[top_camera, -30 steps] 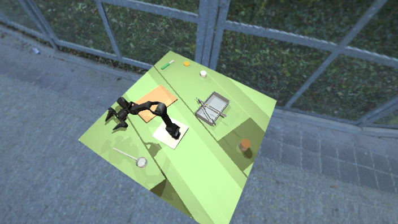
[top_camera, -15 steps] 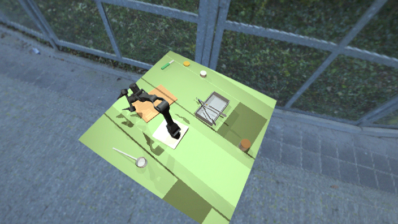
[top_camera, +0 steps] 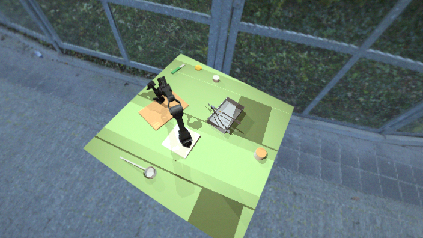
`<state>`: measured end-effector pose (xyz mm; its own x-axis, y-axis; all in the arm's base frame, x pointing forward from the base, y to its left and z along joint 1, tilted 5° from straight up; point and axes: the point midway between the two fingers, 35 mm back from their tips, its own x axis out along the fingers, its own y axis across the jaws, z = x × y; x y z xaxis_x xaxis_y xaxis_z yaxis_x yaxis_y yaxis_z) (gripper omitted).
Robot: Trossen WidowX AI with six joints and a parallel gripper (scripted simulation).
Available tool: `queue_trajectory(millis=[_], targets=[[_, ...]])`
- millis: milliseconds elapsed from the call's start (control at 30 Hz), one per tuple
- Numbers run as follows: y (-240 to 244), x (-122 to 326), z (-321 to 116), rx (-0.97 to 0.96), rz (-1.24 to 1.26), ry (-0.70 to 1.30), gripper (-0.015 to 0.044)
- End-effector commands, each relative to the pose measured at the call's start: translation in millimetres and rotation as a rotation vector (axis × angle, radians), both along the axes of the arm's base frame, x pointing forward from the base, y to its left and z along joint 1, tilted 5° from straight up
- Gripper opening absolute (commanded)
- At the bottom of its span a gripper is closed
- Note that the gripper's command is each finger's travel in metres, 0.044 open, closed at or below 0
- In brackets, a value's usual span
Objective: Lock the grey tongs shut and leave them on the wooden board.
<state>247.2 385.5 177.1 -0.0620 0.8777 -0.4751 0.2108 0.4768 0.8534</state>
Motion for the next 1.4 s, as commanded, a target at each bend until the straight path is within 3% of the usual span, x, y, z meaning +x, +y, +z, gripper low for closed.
queue_trajectory(millis=[0, 333, 667, 1033, 1367], targets=[[-46.0, 58.3, -14.5, -0.104, -0.046, -0.205, 0.0440], [-156.4, 136.9, -33.3, -0.380, -0.009, -0.536, 0.0440], [-286.1, 171.1, -49.0, -0.673, 0.176, -0.719, 0.0440], [-416.4, 156.8, -56.5, -0.884, 0.540, -0.780, 0.0440], [-519.6, 107.8, -54.9, -0.883, 0.928, -0.763, 0.0440]])
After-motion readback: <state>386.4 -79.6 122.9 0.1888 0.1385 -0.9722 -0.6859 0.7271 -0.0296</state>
